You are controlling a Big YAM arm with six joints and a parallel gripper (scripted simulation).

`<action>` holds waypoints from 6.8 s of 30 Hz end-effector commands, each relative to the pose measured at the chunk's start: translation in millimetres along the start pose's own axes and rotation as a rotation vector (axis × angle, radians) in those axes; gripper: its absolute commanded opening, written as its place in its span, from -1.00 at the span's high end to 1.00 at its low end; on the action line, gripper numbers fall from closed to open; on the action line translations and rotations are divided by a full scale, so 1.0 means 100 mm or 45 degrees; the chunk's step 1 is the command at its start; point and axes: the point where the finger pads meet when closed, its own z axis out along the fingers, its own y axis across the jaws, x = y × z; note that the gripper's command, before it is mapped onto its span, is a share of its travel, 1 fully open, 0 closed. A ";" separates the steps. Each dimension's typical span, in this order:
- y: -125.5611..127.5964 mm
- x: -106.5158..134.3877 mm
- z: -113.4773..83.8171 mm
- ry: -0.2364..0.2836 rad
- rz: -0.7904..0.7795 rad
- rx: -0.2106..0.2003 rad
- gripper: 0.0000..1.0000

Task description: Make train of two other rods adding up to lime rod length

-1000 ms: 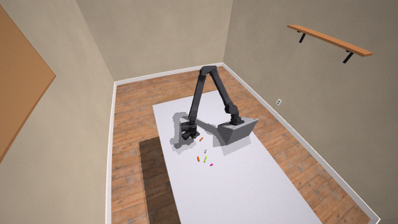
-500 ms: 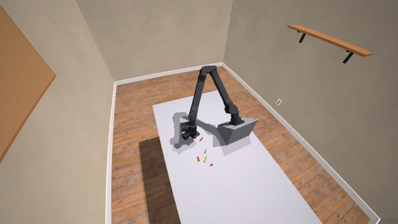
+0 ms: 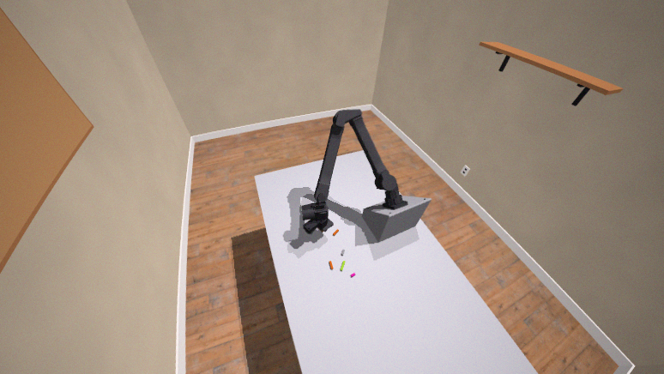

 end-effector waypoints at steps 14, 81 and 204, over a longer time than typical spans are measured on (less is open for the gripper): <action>0.01 -0.14 -0.07 -0.031 -0.038 0.010 0.90; -0.06 -0.06 0.09 -0.019 -0.003 0.008 0.90; 0.50 0.40 -0.63 -0.029 -0.165 0.010 0.52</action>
